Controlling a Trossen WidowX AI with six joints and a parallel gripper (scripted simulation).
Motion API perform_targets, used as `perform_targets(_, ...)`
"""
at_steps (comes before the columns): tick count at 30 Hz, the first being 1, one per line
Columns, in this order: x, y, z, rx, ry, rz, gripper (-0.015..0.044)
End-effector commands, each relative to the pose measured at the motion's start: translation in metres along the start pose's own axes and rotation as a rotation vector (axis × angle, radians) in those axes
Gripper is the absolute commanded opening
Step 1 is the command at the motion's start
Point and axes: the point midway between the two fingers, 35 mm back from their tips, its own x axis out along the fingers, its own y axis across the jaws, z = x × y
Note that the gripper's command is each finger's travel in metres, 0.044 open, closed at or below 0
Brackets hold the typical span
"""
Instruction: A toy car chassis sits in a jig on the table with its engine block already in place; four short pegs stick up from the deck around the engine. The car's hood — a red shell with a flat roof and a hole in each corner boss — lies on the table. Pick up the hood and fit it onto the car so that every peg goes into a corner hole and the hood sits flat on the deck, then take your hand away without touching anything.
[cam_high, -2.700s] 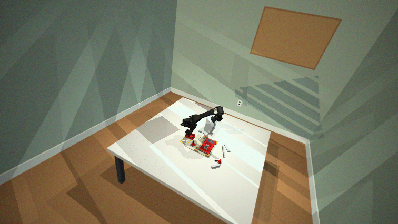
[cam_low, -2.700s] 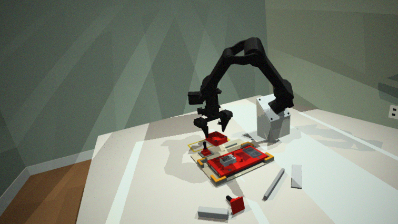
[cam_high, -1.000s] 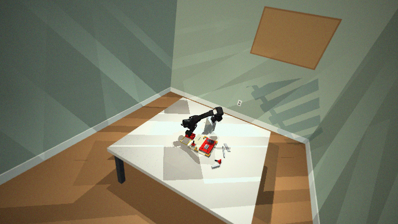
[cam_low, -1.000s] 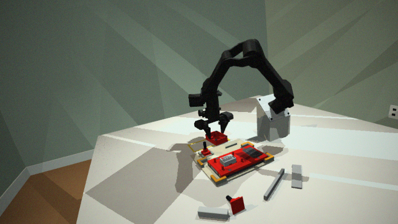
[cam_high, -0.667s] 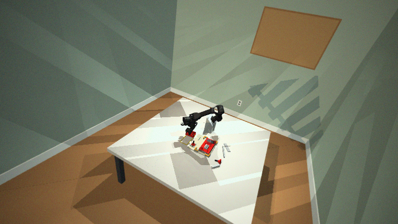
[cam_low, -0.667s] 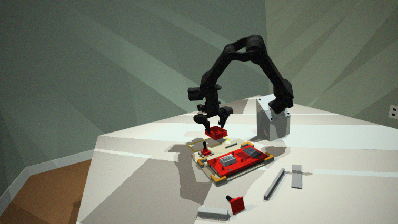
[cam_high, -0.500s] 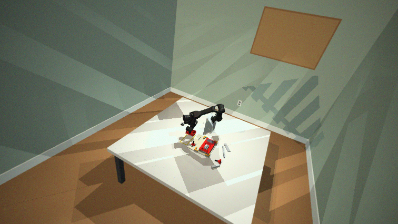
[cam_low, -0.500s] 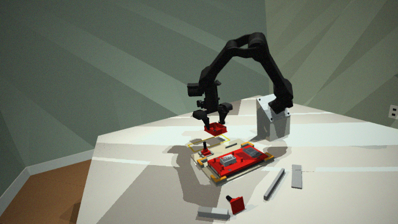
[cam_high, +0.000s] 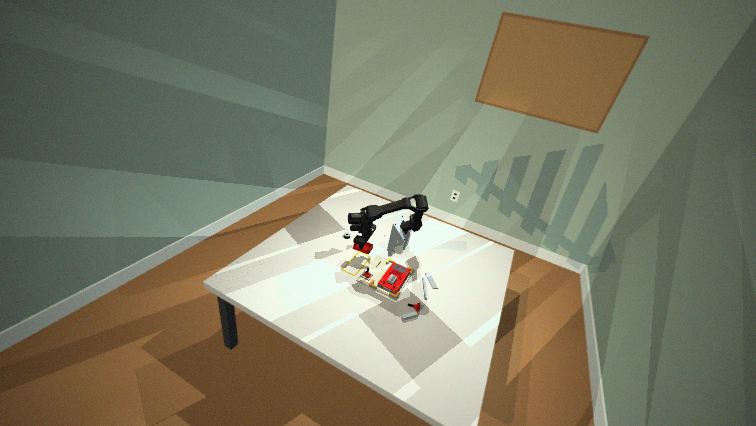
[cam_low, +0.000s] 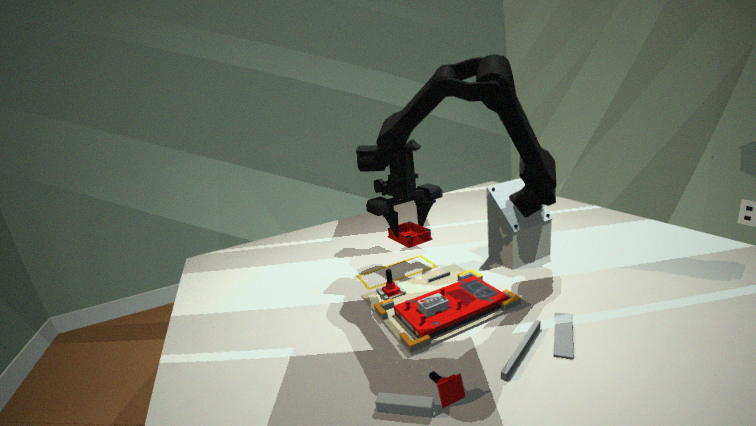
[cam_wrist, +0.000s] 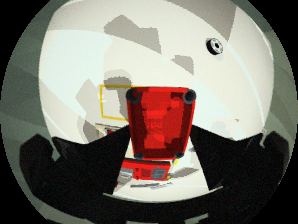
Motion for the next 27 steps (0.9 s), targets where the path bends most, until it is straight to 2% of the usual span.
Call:
perform_targets(1,0.001,-0.007,0.000,-0.002,0.000,-0.012,0.0000)
perform_targets(15,0.074,-0.007,-0.002,-0.002,0.003,-0.011,0.0000)
perform_targets(27,0.075,-0.007,-0.002,-0.002,0.003,-0.011,0.0000)
